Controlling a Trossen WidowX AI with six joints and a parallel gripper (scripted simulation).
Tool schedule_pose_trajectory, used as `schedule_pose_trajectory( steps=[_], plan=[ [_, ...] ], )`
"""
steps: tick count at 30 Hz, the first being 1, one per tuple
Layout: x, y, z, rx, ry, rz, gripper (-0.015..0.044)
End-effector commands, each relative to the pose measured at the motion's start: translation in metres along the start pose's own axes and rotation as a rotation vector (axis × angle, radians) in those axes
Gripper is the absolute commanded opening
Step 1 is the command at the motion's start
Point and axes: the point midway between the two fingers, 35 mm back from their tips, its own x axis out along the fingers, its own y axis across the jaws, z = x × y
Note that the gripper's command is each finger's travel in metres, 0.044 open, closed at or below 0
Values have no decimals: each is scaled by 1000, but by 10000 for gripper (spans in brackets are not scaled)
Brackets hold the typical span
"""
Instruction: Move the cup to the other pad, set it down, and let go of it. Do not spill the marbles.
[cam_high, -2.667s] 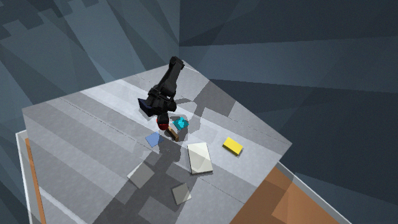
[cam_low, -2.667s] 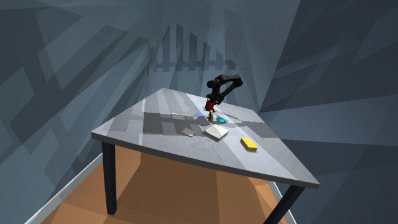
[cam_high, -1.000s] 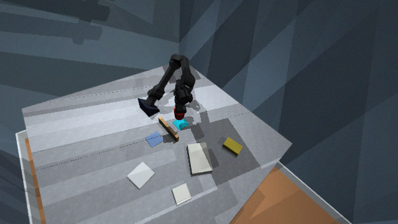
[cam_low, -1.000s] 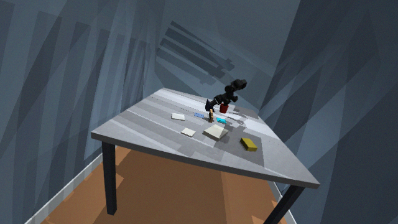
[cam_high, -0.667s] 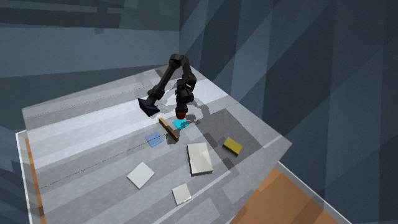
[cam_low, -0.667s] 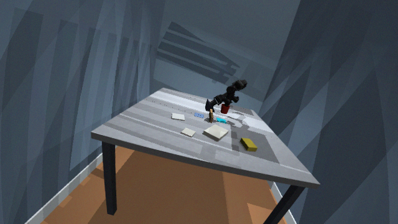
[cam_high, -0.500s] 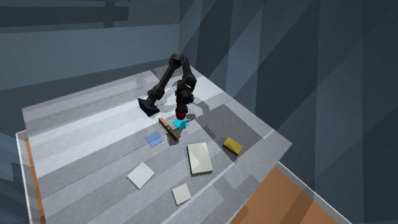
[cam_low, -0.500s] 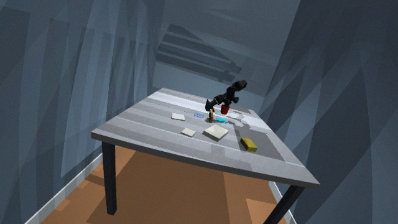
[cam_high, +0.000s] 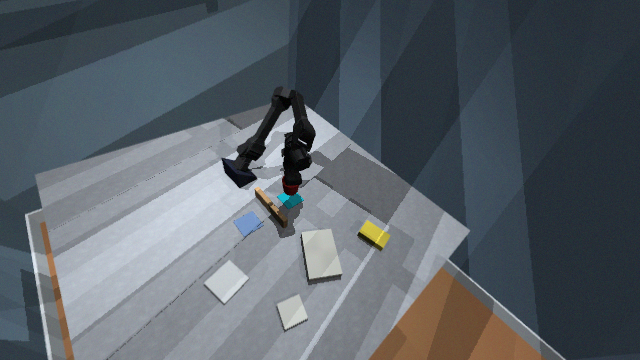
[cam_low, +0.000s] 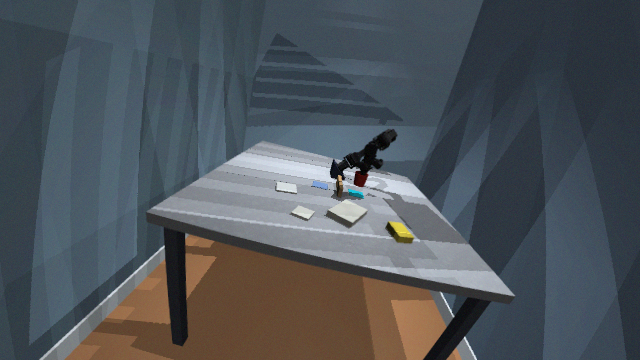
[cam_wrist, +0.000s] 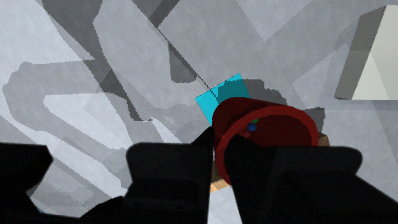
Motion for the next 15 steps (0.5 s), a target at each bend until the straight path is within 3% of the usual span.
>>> schedule_pose_trajectory(
  steps=[1,15],
  plan=[
    [5,1,0,4,-4,2,0],
    [21,1,1,3,-4,2,0]
  ],
)
